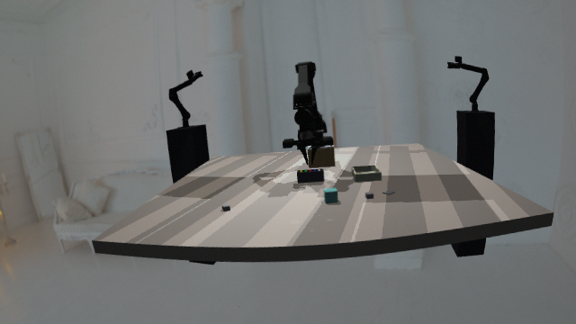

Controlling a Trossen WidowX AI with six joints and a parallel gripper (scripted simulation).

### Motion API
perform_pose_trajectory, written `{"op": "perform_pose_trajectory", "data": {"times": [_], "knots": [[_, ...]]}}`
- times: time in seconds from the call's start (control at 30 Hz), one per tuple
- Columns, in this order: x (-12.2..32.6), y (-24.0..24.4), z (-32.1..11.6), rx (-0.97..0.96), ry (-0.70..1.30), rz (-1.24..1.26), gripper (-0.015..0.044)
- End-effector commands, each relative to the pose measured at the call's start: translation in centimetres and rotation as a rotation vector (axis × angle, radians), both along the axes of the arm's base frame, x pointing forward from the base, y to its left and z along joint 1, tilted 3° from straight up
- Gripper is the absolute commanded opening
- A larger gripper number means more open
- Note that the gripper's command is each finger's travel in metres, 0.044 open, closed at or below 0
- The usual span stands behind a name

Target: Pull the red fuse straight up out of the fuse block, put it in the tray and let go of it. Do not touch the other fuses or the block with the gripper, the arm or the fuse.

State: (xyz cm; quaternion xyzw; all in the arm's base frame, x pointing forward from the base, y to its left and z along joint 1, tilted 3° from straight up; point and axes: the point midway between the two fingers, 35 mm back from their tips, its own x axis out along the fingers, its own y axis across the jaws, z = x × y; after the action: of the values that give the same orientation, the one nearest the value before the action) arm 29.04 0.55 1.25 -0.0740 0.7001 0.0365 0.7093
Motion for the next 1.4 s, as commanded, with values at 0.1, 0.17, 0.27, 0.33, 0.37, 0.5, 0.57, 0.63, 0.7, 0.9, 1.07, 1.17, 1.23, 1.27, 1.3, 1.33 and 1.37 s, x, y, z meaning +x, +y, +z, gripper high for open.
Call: {"op": "perform_pose_trajectory", "data": {"times": [0.1,0.17,0.27,0.33,0.37,0.5,0.57,0.63,0.7,0.9,1.07,1.17,1.23,1.27,1.3,1.33,1.37], "knots": [[-0.1,0.0,-0.8,0.003,0.006,0.003,0.006],[-0.1,0.0,-1.0,0.003,0.006,0.003,0.006],[-0.1,0.0,-1.3,0.003,0.006,0.003,0.006],[-0.1,0.0,-1.5,0.003,0.006,0.003,0.006],[-0.1,0.0,-1.6,0.003,0.006,0.003,0.006],[-0.1,-0.1,-1.9,0.003,0.006,0.003,0.006],[-0.1,-0.1,-1.9,0.003,0.006,0.003,0.006],[-0.1,-0.1,-1.9,0.003,0.006,0.003,0.006],[-0.1,-0.1,-1.9,0.003,0.006,0.003,0.006],[-0.1,-0.1,-1.9,0.003,0.006,0.003,0.006],[-0.1,-0.1,-2.2,0.003,0.006,0.003,0.006],[-0.1,-0.1,-2.5,0.003,0.006,0.003,0.006],[-0.1,-0.1,-2.7,0.003,0.006,0.003,0.006],[-0.1,-0.1,-2.8,0.003,0.006,0.003,0.006],[-0.1,-0.1,-2.9,0.003,0.006,0.003,0.006],[-0.1,-0.1,-2.9,0.003,0.006,0.003,0.006],[-0.1,-0.1,-2.9,0.003,0.006,0.003,0.006]]}}
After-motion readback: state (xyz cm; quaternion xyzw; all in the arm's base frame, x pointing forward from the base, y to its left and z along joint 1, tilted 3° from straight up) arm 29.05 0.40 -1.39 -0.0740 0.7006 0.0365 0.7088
